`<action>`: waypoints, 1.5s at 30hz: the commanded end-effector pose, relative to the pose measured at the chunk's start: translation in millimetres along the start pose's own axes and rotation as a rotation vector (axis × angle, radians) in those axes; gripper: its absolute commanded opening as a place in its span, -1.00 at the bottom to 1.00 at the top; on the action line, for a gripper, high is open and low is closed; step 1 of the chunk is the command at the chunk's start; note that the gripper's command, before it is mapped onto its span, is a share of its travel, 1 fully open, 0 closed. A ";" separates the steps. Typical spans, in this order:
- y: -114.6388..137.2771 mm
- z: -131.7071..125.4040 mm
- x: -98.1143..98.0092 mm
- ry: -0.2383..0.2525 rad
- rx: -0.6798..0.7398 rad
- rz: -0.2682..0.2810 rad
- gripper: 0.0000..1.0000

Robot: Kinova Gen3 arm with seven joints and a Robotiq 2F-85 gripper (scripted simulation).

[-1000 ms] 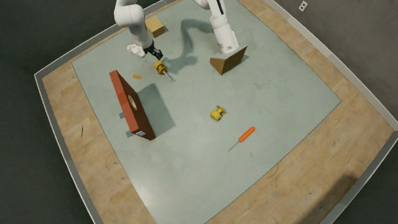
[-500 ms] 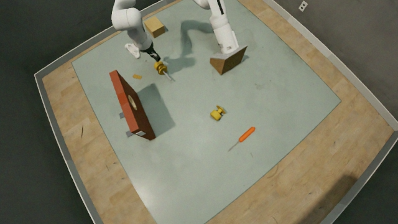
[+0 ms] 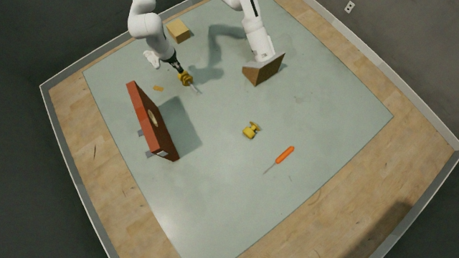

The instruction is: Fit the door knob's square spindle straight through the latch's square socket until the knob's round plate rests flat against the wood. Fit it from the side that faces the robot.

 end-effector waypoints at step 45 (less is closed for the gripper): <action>14.6 -2.3 9.7 -0.002 0.515 -0.084 0.80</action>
Point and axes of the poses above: the point where the finger pads meet when closed, its own x axis out along the fingers, its own z axis across the jaws, y = z × x, the point moved 7 cm from there along -x, back along the fingers, and after that the axes turned 2 degrees about x, right-handed, at the moved point
